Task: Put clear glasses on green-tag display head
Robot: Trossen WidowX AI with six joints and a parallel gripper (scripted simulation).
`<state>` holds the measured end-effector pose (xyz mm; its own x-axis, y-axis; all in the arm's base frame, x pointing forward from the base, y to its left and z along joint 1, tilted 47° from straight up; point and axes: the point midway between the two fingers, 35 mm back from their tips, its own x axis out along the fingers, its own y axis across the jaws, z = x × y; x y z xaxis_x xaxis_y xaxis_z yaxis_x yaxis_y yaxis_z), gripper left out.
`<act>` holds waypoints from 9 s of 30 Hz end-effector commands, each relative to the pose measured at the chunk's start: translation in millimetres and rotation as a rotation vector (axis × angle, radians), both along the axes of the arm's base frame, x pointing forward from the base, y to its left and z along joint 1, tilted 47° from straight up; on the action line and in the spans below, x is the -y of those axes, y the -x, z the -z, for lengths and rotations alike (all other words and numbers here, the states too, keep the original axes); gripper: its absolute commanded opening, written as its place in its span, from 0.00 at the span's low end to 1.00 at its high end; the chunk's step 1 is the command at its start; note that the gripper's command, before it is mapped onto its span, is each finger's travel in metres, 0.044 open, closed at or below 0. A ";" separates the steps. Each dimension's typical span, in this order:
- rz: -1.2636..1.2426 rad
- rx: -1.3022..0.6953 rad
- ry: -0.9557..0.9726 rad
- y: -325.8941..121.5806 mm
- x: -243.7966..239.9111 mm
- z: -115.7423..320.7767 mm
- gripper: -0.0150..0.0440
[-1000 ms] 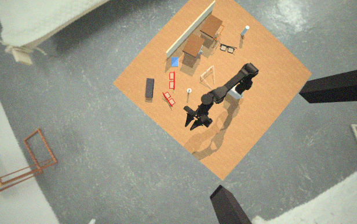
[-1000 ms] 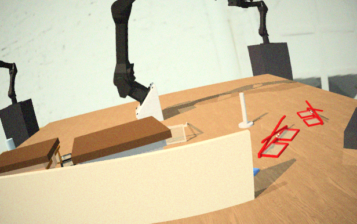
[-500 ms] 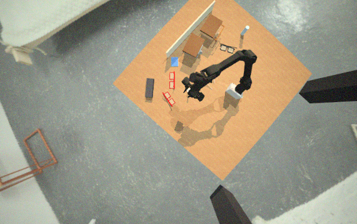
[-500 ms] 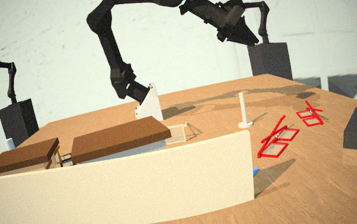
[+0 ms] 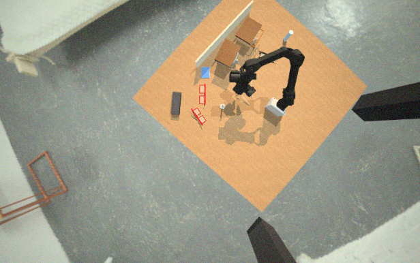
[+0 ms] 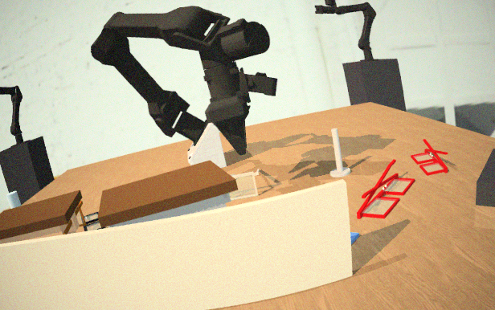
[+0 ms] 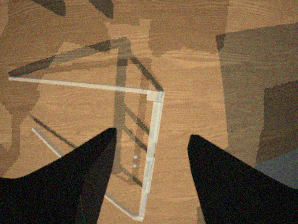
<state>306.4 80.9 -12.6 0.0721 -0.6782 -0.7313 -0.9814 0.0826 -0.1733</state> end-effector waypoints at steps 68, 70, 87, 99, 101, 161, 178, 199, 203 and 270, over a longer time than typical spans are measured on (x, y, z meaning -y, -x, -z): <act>0.016 -0.010 0.059 -6.3 56.7 32.0 0.36; 0.016 -0.010 0.059 -6.3 56.7 32.0 0.33; 0.014 -0.011 0.055 -7.6 35.9 15.0 0.25; 0.012 -0.011 0.056 -2.5 -16.7 -31.6 0.25; 0.012 -0.011 0.057 -1.3 -21.1 -35.6 0.25; 1.133 1.090 -0.065 -59.5 -104.5 50.9 0.25; 1.132 1.093 -0.064 -62.7 -65.3 87.8 0.25; 1.131 1.094 -0.063 -74.3 -56.9 78.3 0.25; 1.131 1.094 -0.063 -77.5 -54.9 76.0 0.25; 1.130 1.096 -0.063 -100.8 -46.2 65.0 0.25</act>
<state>406.6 126.5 -78.8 0.0564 -0.7173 -0.6945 0.1854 0.6910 -0.6987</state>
